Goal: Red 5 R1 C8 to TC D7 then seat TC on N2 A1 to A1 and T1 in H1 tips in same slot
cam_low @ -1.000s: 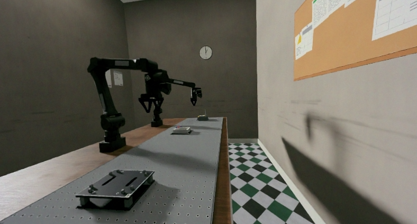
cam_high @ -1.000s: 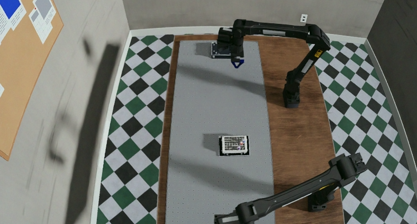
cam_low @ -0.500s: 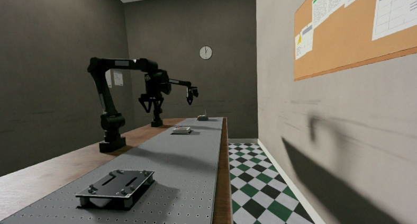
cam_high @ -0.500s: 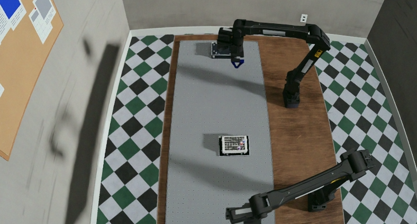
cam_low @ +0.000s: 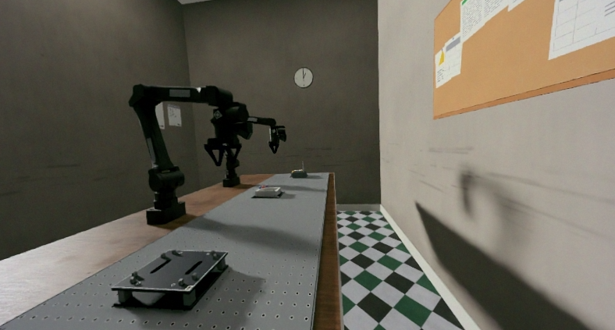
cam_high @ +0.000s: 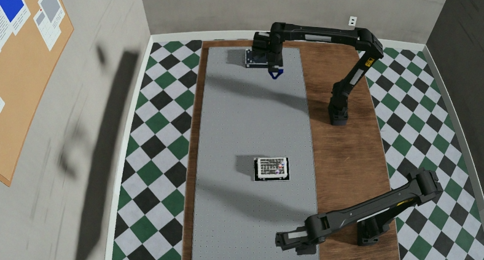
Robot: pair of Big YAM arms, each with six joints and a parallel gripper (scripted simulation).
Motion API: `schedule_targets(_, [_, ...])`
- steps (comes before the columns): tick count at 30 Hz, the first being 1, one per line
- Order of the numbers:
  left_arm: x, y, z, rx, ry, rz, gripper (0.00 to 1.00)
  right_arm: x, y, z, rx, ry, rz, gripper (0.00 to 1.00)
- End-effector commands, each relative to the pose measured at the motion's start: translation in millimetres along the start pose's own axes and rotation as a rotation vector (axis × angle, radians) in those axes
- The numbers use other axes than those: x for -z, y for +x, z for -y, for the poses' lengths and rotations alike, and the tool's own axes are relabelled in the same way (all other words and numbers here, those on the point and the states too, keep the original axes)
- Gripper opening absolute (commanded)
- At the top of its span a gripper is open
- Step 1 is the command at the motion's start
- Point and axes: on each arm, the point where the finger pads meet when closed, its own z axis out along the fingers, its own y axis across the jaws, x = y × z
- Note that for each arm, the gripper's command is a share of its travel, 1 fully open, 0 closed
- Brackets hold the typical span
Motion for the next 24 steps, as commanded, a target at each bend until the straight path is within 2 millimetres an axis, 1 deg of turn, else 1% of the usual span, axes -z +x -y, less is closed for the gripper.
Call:
schedule_targets(1, [-4.8,0.9,3.1,0.011,0.006,-0.019,0.24,11.3,-9.1,2.4,-0.002,0.008,0.03,1.0])
schedule_targets(2, [10.7,-8.1,-1.2,0.005,-0.006,0.028,0.24,11.3,-9.1,2.4,-0.002,0.008,0.03,1.0])
schedule_targets(12, [10.7,-8.0,-1.2,0.005,-0.006,0.028,0.24,11.3,-9.1,2.4,-0.002,0.008,0.03,1.0])
schedule_targets(13, [10.7,-8.0,-1.2,0.005,-0.006,0.028,0.24,-7.1,-5.1,-6.1,0.031,0.003,-0.004,1.0])
schedule_targets(19, [10.7,-8.0,-1.2,0.005,-0.006,0.028,0.24,-8.4,-4.1,-28.7,0.012,0.006,0.02,1.0])
schedule_targets(24, [10.7,-8.0,-1.2,0.005,-0.006,0.028,0.24,-17.5,-4.8,-47.3,0.012,0.004,0.016,1.0])
